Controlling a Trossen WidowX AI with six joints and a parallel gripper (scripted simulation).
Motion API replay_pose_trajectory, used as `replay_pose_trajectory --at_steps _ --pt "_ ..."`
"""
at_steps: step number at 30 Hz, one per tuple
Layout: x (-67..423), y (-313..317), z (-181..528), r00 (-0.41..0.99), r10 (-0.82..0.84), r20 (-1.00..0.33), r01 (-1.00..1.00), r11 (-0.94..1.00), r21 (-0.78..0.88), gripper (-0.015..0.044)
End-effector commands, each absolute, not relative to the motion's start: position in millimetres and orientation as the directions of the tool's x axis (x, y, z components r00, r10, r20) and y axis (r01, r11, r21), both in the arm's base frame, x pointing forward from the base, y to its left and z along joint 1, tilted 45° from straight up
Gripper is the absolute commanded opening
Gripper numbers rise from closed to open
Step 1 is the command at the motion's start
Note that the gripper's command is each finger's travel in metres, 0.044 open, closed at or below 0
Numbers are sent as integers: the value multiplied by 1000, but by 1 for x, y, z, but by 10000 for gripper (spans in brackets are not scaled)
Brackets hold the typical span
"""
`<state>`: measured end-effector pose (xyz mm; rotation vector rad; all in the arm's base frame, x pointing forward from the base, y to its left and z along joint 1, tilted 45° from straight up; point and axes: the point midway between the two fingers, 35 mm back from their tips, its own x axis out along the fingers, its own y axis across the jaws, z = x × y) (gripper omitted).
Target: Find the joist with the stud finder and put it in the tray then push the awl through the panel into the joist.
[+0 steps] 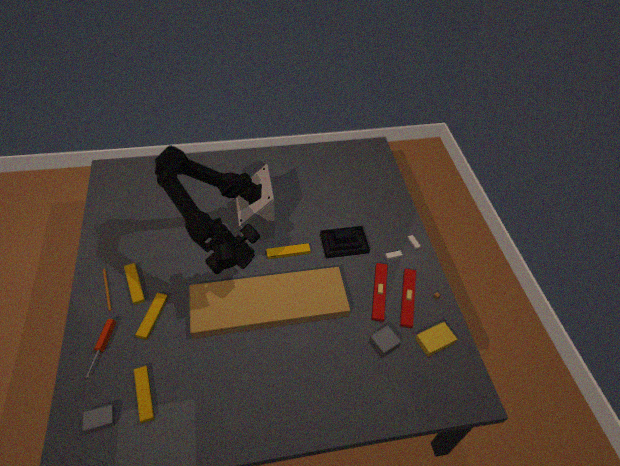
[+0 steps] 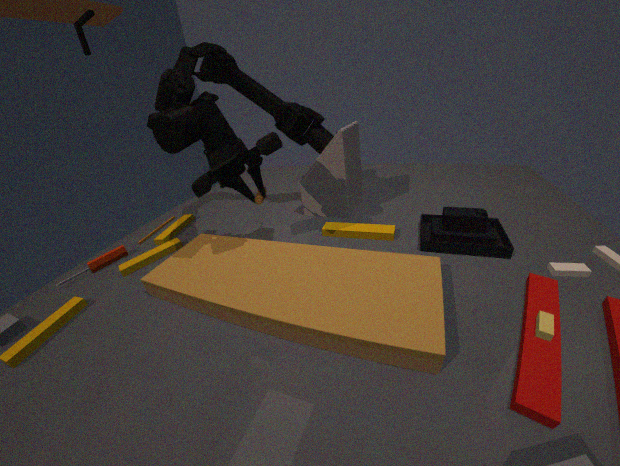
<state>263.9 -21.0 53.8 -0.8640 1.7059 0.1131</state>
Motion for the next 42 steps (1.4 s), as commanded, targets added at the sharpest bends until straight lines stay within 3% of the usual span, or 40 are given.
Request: replay_pose_trajectory --at_steps 1,12,22,32,42 --pt "271 -12 48 -112 -371 -922 -675 709 -204 0" --pt "289 9 45 -174 -90 -981 -826 555 95 0" --pt "308 27 51 -191 164 -968 -925 299 234 0" --pt "330 40 64 -168 399 -902 -979 42 201 0" --pt "354 50 84 -110 605 -788 -986 -166 10 0"
